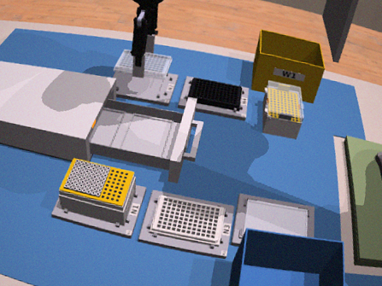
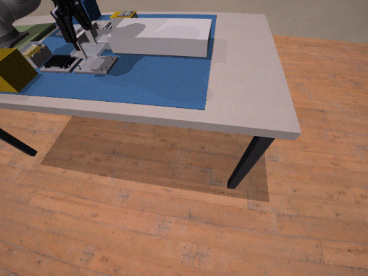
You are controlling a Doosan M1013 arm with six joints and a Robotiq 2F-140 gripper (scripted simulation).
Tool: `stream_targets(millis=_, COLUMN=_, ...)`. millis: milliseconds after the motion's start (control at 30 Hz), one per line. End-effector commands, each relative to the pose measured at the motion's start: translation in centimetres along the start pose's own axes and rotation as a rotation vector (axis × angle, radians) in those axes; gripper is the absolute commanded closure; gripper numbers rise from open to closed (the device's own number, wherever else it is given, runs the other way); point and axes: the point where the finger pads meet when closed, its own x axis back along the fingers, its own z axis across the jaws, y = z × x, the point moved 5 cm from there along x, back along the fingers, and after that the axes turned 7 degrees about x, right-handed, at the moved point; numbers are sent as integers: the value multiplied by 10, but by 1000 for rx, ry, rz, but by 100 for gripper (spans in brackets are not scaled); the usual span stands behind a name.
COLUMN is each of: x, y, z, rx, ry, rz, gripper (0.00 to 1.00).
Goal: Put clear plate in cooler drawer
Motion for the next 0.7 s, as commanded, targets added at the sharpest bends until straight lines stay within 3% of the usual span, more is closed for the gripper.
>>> stream_targets(millis=0, x=4, y=0, z=0, rx=0, ry=0, rz=0, gripper=100)
stream_targets(millis=667, x=25, y=0, z=0, rx=0, ry=0, rz=0, gripper=100)
